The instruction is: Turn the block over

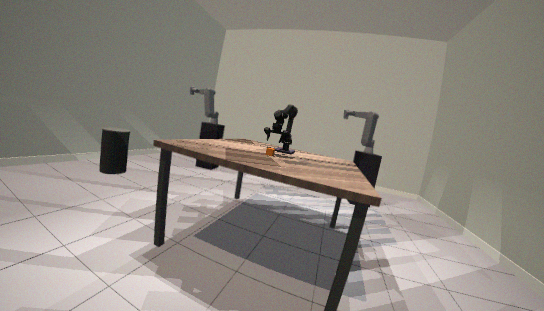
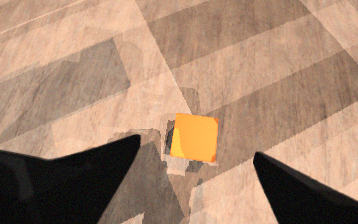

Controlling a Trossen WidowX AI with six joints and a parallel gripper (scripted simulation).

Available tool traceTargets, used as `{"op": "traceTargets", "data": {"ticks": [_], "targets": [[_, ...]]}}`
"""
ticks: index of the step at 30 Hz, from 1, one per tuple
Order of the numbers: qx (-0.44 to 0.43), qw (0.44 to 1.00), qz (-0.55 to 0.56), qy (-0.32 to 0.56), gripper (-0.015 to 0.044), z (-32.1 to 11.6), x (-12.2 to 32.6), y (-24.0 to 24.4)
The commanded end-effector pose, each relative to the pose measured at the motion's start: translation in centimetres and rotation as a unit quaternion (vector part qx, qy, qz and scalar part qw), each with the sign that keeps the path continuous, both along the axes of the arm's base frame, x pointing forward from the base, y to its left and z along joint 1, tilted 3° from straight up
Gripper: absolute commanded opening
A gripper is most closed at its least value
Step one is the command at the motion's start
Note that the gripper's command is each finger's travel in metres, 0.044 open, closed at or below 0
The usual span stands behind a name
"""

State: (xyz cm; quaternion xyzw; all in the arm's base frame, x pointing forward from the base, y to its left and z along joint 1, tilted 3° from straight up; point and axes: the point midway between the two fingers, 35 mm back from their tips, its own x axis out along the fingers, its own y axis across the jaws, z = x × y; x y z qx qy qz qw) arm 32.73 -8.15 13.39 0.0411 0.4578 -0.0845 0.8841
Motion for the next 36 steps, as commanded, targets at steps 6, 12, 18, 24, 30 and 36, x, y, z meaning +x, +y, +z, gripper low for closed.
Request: {"op": "traceTargets", "data": {"ticks": [6, 12, 18, 24, 30, 36], "targets": [[0.016, 0.996, -0.002, 0.093, 0.044, 1.0, 1.5, -0.4], [0.034, 0.981, -0.002, 0.188, 0.044, 1.9, 2.5, -0.6], [0.046, 0.965, -0.002, 0.259, 0.044, 2.5, 2.9, -0.6], [0.046, 0.965, -0.002, 0.259, 0.044, 0.7, 3.1, -0.7], [0.046, 0.965, -0.002, 0.259, 0.044, -1.0, 3.1, -0.7], [0.046, 0.965, -0.002, 0.259, 0.044, -2.5, 3.2, -0.7]]}}
